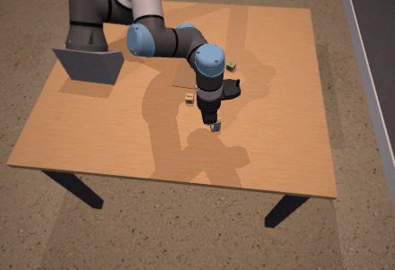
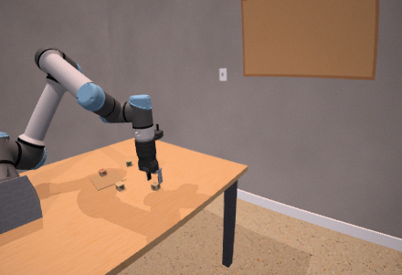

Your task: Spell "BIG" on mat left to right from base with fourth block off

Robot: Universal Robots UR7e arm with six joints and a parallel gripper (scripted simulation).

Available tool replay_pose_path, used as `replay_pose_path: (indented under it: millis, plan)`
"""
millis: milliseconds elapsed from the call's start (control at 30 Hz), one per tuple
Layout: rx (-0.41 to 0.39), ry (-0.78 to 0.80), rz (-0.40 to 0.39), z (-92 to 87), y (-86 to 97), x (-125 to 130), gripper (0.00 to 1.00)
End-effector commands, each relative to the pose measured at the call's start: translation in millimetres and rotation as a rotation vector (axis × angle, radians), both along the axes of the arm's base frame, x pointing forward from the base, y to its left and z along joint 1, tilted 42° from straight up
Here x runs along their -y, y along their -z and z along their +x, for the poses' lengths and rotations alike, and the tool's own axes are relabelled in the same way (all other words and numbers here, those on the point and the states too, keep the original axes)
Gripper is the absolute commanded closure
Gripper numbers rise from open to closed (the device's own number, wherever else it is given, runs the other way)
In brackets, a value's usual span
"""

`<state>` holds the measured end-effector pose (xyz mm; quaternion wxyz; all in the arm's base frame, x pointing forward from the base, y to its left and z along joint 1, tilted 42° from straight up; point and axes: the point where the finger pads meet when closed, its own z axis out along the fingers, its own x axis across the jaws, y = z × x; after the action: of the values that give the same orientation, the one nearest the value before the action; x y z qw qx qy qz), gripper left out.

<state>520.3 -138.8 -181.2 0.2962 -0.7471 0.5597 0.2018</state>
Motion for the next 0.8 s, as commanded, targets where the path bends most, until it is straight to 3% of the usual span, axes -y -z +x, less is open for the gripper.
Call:
replay_pose_path:
  millis: [0, 767]
  plan:
    - [-0.004, -0.001, 0.005, -1.2, 6.6, -8, 0.00]
    - [-0.002, 0.000, 0.002, 0.7, 28.0, -26, 0.00]
